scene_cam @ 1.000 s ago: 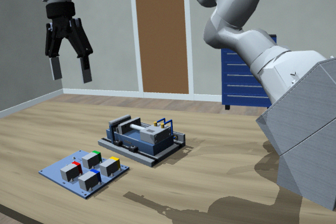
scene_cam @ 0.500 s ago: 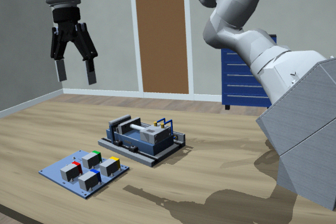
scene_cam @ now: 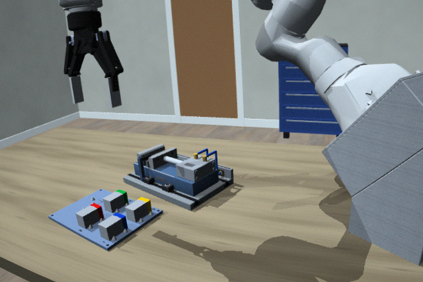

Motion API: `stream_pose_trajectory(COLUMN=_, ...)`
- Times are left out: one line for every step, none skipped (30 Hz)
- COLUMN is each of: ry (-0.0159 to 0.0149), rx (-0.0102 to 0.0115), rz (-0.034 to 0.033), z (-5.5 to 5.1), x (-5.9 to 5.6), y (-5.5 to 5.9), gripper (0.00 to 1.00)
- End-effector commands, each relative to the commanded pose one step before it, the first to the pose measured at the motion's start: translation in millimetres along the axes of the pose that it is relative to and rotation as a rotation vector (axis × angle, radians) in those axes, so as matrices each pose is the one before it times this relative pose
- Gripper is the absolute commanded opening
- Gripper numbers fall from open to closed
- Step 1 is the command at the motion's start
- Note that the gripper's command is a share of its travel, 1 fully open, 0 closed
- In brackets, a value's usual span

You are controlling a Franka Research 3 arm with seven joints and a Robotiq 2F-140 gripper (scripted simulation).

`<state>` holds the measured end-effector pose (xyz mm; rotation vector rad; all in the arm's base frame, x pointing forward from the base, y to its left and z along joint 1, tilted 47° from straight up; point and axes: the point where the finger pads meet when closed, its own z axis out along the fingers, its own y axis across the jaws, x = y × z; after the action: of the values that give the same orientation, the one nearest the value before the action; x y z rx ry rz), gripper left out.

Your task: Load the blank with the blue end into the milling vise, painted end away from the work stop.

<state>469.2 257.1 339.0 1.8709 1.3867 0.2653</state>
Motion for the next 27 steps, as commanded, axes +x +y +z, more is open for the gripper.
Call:
stream_pose_trajectory(ry=0.00560, rx=-0.00171, rz=-0.01882, z=-3.56, x=7.29, y=-4.02, gripper=1.00)
stream_pose_trajectory(ry=0.00000, rx=0.00000, rz=0.00000, z=0.00, x=0.00, y=0.00, gripper=1.00)
stream_pose_trajectory(ry=0.00000, rx=0.00000, rz=0.00000, z=0.00, x=0.00, y=0.00, gripper=1.00)
stream_pose_trajectory(ry=0.00000, rx=0.00000, rz=0.00000, z=0.00, x=0.00, y=0.00, gripper=1.00)
stream_pose_trajectory(ry=0.00000, rx=0.00000, rz=0.00000, z=0.00, x=0.00, y=0.00, gripper=1.00)
stream_pose_trajectory(ry=0.00000, rx=0.00000, rz=0.00000, z=0.00, x=0.00, y=0.00, gripper=1.00)
stream_pose_trajectory(ry=0.00000, rx=0.00000, rz=0.00000, z=0.00, x=0.00, y=0.00, gripper=1.00)
stream_pose_trajectory(ry=0.00000, rx=0.00000, rz=0.00000, z=0.00, x=0.00, y=0.00, gripper=1.00)
stream_pose_trajectory(ry=0.00000, rx=0.00000, rz=0.00000, z=0.00, x=0.00, y=0.00, gripper=1.00)
stream_pose_trajectory(ry=0.00000, rx=0.00000, rz=0.00000, z=0.00, x=0.00, y=0.00, gripper=1.00)
stream_pose_trajectory(ry=0.00000, rx=0.00000, rz=0.00000, z=0.00, x=0.00, y=0.00, gripper=1.00)
stream_pose_trajectory(ry=0.00000, rx=0.00000, rz=0.00000, z=0.00, x=0.00, y=0.00, gripper=1.00)
stream_pose_trajectory(ry=0.00000, rx=0.00000, rz=0.00000, z=0.00, x=0.00, y=0.00, gripper=1.00)
stream_pose_trajectory(ry=-0.00120, rx=-0.00139, rz=0.00593, z=0.31, x=-0.22, y=0.20, gripper=1.00)
stream_pose_trajectory(ry=0.00030, rx=0.00035, rz=-0.00148, z=-0.59, x=1.10, y=-0.88, gripper=1.00)
stream_pose_trajectory(ry=0.00030, rx=0.00035, rz=-0.00148, z=-0.59, x=1.10, y=-0.88, gripper=1.00)
stream_pose_trajectory(ry=0.00030, rx=0.00035, rz=-0.00148, z=-0.59, x=1.10, y=-0.88, gripper=1.00)
stream_pose_trajectory(ry=0.00030, rx=0.00035, rz=-0.00148, z=-0.59, x=1.10, y=-0.87, gripper=1.00)
stream_pose_trajectory(ry=0.00000, rx=0.00000, rz=0.00000, z=0.00, x=0.00, y=0.00, gripper=1.00)
stream_pose_trajectory(ry=0.00000, rx=0.00000, rz=0.00000, z=0.00, x=0.00, y=0.00, gripper=1.00)
stream_pose_trajectory(ry=0.00000, rx=0.00000, rz=0.00000, z=0.00, x=0.00, y=0.00, gripper=1.00)
stream_pose_trajectory(ry=0.00000, rx=0.00000, rz=0.00000, z=0.00, x=0.00, y=0.00, gripper=1.00)
stream_pose_trajectory(ry=0.00000, rx=0.00000, rz=0.00000, z=0.00, x=0.00, y=0.00, gripper=1.00)
stream_pose_trajectory(ry=0.00000, rx=0.00000, rz=0.00000, z=0.00, x=0.00, y=0.00, gripper=1.00)
stream_pose_trajectory(ry=0.00000, rx=0.00000, rz=0.00000, z=0.00, x=0.00, y=0.00, gripper=1.00)
stream_pose_trajectory(ry=0.00000, rx=0.00000, rz=0.00000, z=0.00, x=0.00, y=0.00, gripper=1.00)
stream_pose_trajectory(ry=0.00000, rx=0.00000, rz=0.00000, z=0.00, x=0.00, y=0.00, gripper=1.00)
